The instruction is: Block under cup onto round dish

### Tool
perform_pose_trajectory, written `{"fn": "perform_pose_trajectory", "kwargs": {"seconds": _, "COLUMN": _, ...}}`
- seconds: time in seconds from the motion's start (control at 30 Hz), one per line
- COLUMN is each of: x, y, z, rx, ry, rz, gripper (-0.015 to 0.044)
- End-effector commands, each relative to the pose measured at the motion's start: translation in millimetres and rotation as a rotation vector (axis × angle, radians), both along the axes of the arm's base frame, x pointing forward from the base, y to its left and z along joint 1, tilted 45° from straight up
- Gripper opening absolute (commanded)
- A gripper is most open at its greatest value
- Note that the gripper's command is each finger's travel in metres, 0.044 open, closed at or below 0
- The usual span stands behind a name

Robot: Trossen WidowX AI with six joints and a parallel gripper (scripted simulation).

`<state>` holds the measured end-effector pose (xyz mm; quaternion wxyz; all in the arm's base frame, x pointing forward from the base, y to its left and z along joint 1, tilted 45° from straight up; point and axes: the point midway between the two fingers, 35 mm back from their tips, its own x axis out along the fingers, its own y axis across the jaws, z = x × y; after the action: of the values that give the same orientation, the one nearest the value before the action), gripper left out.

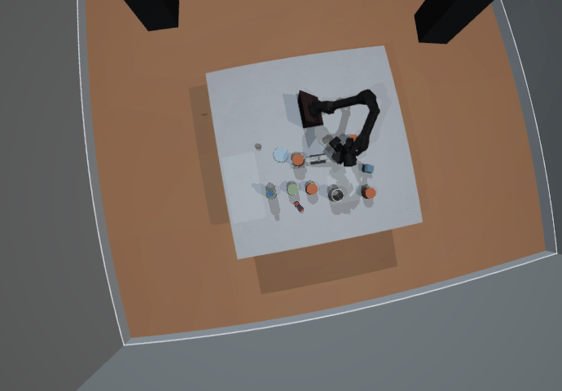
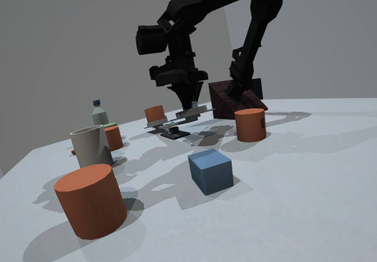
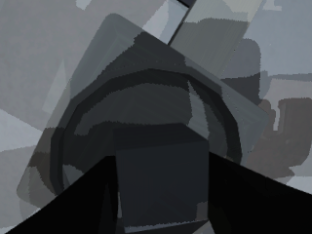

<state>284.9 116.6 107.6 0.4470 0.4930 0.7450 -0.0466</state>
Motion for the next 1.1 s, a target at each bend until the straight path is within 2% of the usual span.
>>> {"fn": "perform_pose_trajectory", "kwargs": {"seconds": 0.0, "x": -0.2, "y": 0.6, "z": -0.2, "rx": 0.003, "ry": 0.002, "rz": -0.003, "gripper": 0.0115}}
{"fn": "perform_pose_trajectory", "kwargs": {"seconds": 0.07, "x": -0.2, "y": 0.6, "z": -0.2, "rx": 0.003, "ry": 0.002, "rz": -0.003, "gripper": 0.0102}}
{"fn": "perform_pose_trajectory", "kwargs": {"seconds": 0.2, "x": 2.0, "y": -4.9, "z": 5.0, "rx": 0.001, "ry": 0.003, "rz": -0.007, "gripper": 0.0000}}
{"fn": "perform_pose_trajectory", "kwargs": {"seconds": 0.77, "x": 10.3, "y": -65.0, "z": 65.8, "rx": 0.000, "ry": 0.016, "rz": -0.037, "gripper": 0.0000}}
{"fn": "perform_pose_trajectory", "kwargs": {"seconds": 0.93, "x": 11.9, "y": -67.9, "z": 63.4, "rx": -0.002, "ry": 0.015, "rz": -0.038, "gripper": 0.0000}}
{"fn": "perform_pose_trajectory", "kwargs": {"seconds": 1.07, "x": 23.9, "y": -87.3, "z": 39.0, "rx": -0.017, "ry": 0.014, "rz": -0.042, "gripper": 0.0000}}
